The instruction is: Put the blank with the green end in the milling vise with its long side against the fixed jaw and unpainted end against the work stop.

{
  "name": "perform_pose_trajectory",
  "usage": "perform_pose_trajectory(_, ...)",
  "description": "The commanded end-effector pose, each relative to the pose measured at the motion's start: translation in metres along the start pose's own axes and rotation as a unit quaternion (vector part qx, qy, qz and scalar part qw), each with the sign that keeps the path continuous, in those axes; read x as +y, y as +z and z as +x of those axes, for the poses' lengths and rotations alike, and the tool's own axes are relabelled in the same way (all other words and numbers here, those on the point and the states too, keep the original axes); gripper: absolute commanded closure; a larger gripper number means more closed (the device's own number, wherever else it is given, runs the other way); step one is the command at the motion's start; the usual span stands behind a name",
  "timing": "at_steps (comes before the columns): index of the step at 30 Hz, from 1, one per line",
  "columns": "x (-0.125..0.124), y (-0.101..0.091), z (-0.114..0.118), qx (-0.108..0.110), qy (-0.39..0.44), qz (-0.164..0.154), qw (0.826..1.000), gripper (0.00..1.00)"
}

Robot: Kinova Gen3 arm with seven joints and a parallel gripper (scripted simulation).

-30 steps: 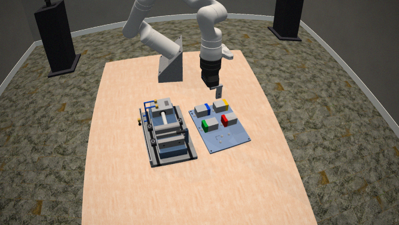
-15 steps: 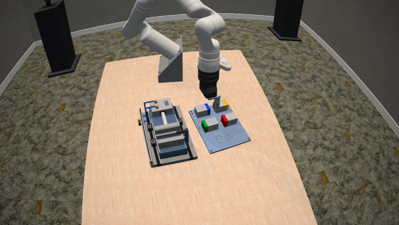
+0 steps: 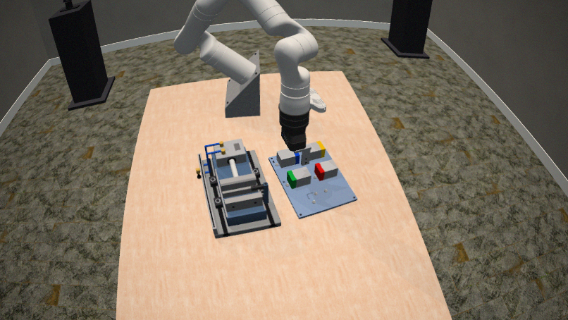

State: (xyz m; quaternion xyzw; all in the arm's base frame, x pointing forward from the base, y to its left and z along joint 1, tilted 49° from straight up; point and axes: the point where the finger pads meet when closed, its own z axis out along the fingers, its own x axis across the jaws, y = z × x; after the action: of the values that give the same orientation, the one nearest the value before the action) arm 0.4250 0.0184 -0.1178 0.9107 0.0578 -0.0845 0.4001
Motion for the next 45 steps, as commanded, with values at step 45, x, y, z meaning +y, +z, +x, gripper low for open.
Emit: perform_pose_trajectory(45,0.001,0.0,-0.002,-0.005,0.002,-0.002,1.0,0.0)
